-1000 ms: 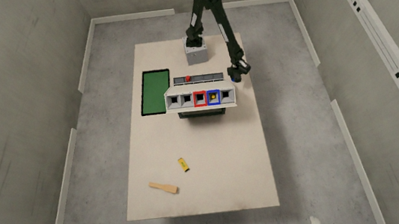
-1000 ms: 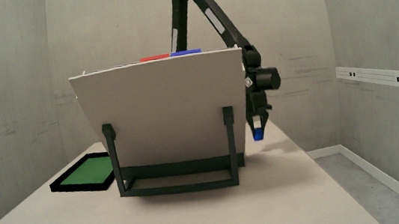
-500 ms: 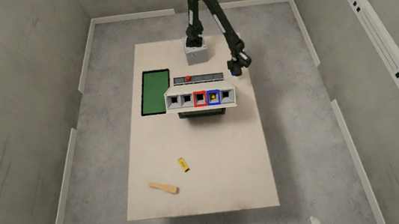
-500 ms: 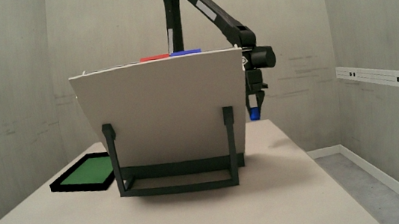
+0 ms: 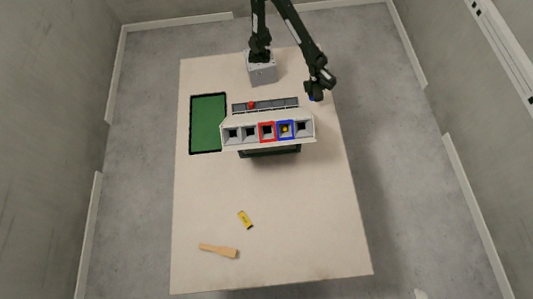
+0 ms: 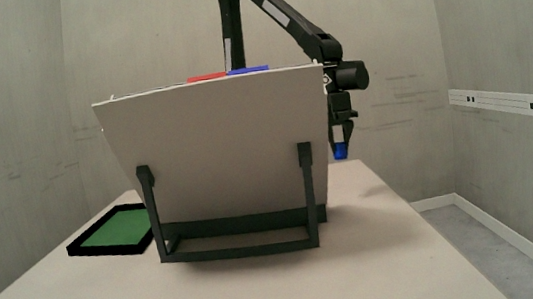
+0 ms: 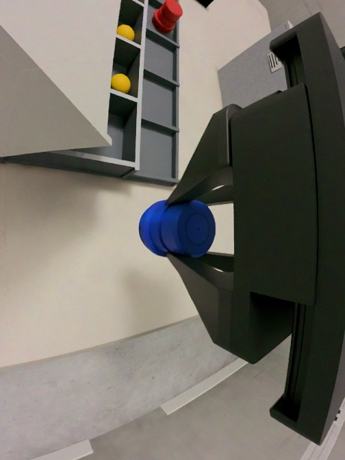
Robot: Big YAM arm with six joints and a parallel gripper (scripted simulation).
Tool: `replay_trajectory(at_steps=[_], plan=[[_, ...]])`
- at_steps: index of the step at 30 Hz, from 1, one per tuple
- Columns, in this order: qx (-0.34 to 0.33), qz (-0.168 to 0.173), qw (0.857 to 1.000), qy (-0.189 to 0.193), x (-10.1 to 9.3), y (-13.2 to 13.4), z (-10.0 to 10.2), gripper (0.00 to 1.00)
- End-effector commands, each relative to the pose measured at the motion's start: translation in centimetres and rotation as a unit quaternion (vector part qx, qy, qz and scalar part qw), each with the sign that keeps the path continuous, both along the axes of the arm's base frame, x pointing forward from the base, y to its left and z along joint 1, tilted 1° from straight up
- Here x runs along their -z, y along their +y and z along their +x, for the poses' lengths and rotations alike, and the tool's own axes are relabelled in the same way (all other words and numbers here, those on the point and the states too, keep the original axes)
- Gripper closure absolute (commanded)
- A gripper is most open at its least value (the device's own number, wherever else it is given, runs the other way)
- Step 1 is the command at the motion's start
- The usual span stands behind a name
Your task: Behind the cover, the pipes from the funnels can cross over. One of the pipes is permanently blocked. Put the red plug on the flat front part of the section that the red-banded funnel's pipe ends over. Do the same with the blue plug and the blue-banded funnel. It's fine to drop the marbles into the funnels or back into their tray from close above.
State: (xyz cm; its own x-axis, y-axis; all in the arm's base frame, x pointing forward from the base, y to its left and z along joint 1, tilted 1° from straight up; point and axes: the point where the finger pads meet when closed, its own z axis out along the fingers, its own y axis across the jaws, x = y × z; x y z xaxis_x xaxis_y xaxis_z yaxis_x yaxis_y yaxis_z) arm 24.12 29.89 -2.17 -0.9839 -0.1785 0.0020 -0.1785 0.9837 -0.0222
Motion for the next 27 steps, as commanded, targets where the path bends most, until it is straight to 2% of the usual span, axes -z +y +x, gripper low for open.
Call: replay_trajectory(at_steps=[1,27], plan=[[0.000,0.008,1.000,-0.007,-0.72,1.76,1.17,1.00],[0.005,0.006,1.000,-0.008,-0.79,1.72,1.19,1.00]])
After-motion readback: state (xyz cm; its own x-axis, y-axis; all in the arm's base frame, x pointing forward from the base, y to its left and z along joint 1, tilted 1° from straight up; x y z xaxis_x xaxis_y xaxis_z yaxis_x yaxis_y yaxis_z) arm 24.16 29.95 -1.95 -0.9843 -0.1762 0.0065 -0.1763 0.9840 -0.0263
